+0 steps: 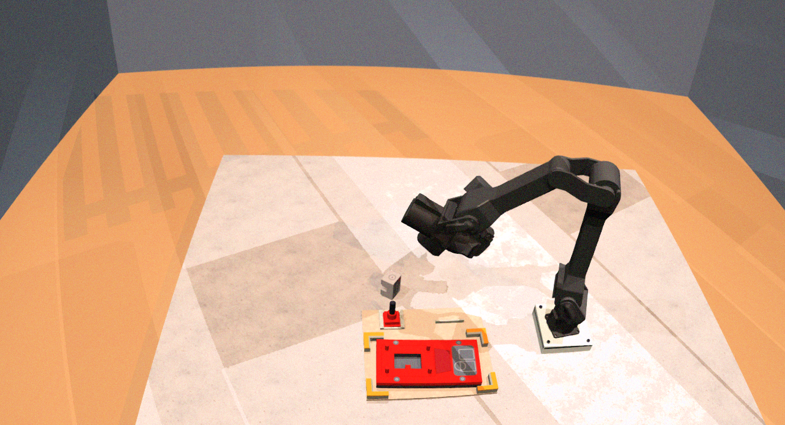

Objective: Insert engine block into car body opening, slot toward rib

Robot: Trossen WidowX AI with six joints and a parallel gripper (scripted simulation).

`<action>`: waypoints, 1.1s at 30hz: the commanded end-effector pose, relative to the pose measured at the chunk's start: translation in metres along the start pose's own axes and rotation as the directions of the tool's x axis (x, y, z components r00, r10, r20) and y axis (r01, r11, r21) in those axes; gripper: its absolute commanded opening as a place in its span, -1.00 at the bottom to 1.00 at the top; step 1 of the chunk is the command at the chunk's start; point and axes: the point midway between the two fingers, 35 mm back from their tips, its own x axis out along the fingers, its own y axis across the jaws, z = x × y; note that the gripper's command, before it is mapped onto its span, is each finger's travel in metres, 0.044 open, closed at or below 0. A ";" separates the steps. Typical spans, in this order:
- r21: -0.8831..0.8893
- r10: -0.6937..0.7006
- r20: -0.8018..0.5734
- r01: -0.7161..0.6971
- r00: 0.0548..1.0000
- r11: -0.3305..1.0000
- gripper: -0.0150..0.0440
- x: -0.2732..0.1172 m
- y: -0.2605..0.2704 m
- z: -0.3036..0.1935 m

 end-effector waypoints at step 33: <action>0.791 -0.134 0.117 -0.011 0.984 0.611 1.00 0.018 -0.007 -0.005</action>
